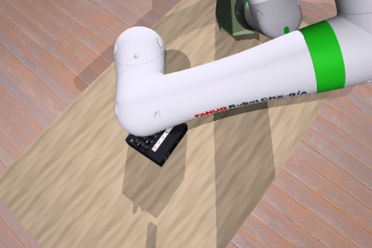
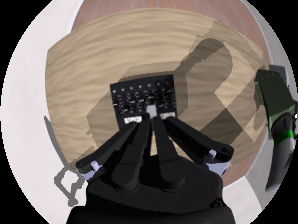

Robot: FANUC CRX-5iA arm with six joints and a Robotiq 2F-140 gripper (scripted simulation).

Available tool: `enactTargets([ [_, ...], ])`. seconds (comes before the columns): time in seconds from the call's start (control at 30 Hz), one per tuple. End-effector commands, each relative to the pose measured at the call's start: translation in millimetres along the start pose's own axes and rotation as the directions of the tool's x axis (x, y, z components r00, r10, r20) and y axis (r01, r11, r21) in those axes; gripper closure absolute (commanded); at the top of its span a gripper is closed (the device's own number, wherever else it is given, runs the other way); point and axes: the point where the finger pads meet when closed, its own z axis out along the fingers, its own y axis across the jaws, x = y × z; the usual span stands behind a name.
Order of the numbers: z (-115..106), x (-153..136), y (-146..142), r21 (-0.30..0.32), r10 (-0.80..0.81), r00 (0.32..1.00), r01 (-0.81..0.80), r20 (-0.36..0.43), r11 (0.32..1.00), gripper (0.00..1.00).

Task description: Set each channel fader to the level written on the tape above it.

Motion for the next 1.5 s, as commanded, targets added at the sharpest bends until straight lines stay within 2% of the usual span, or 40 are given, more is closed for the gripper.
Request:
enactTargets([
  [0.0, 0, 0, 0, 0.0, 0.0, 1.0, 0.0, 0.0, 1.0, 1.0],
  [0.03, 0, 0, 0, 0.0, 0.0, 1.0, 0.0, 0.0, 1.0, 0.0],
  [0.3, -6, 0, 0, 0.0, 0.0, 1.0, 0.0, 0.0, 1.0, 0.0],
  [0.67, -45, 0, 0, 0.0, 0.0, 1.0, 0.0, 0.0, 1.0, 0.0],
  [0.93, -62, 0, 0, 0.0, 0.0, 1.0, 0.0, 0.0, 1.0, 0.0],
  [1.47, -65, 0, 0, 0.0, 0.0, 1.0, 0.0, 0.0, 1.0, 0.0],
])
